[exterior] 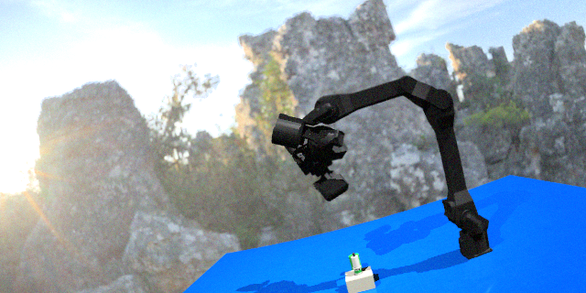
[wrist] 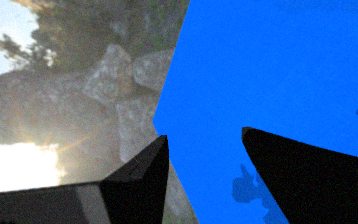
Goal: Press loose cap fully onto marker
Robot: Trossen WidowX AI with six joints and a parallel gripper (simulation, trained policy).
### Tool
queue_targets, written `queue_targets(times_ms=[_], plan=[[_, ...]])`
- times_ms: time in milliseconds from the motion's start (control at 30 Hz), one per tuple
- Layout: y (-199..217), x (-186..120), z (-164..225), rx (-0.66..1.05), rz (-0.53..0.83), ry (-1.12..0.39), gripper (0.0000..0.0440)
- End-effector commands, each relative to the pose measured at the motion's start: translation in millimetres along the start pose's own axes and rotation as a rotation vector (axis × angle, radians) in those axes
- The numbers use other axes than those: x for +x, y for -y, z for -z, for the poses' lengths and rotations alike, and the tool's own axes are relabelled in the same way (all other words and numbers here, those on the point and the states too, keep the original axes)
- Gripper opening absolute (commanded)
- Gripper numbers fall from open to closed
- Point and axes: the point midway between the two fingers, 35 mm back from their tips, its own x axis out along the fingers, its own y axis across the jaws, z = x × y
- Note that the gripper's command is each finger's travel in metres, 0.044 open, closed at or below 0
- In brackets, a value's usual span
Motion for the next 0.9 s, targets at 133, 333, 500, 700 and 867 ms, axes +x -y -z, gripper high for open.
queue_targets(times_ms=[133,333,500,700,867], plan=[[12,7,1,-0.008,0.08,0.0,0.0252],[22,14,1,-0.016,0.142,0.006,0.0261],[31,20,1,-0.02,0.194,0.014,0.0268],[41,26,1,-0.022,0.257,0.025,0.0276],[50,32,1,-0.022,0.31,0.035,0.0282]])
